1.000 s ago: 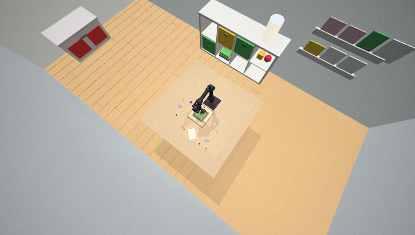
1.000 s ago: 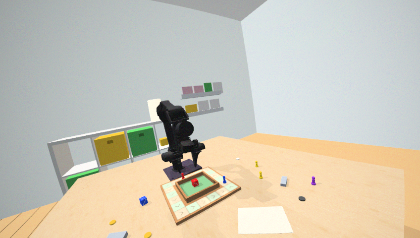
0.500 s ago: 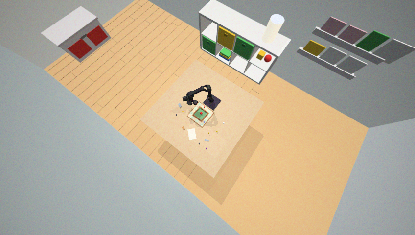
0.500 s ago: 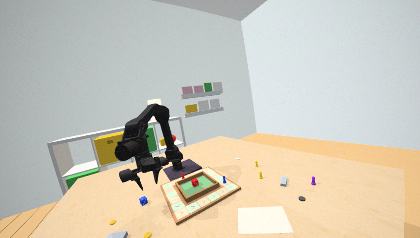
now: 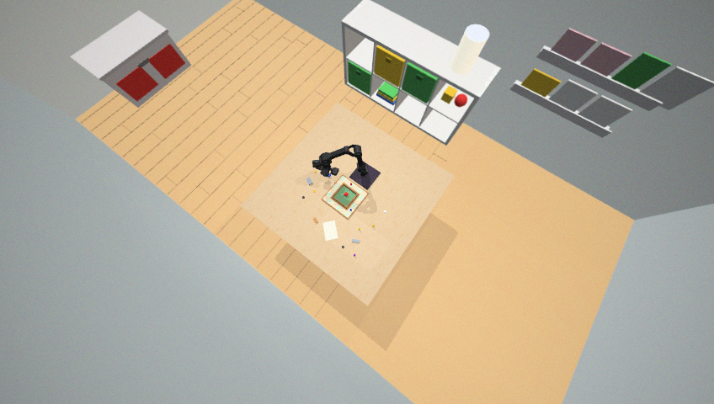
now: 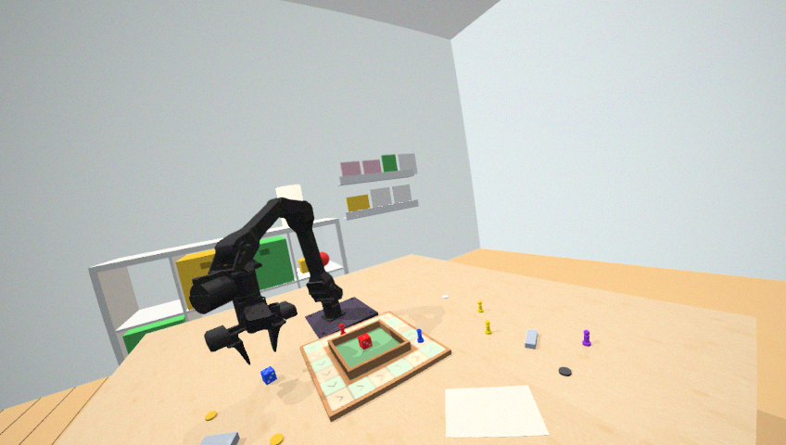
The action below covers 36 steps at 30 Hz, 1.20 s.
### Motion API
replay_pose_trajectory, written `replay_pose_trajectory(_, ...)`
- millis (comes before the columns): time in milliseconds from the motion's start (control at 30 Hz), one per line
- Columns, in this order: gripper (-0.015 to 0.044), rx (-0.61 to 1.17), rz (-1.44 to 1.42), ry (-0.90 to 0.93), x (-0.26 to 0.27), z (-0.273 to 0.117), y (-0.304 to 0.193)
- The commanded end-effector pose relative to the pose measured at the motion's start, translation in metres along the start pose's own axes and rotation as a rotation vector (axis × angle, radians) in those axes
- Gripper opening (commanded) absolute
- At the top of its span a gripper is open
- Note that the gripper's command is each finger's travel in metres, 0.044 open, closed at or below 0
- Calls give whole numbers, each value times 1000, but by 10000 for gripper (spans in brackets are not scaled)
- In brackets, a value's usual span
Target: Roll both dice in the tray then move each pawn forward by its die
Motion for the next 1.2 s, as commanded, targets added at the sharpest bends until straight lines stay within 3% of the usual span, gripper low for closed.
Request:
replay_pose_trajectory(0, 275, 0, -7, 9, 0, 10, -1)
replay_pose_trajectory(967, 275, 0, -7, 9, 2, 52, -1)
replay_pose_trajectory(1167, 118, 0, -7, 9, 2, 52, -1)
Point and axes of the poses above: the point midway between the two fingers, 35 mm back from their tips, its own z axis out along the fingers, its own x axis across the jaws, y = z × x, the point moved 10 cm from there along -z, back along the fingers, and after that the axes turned 4 degrees about -z, right-handed, at the moved point
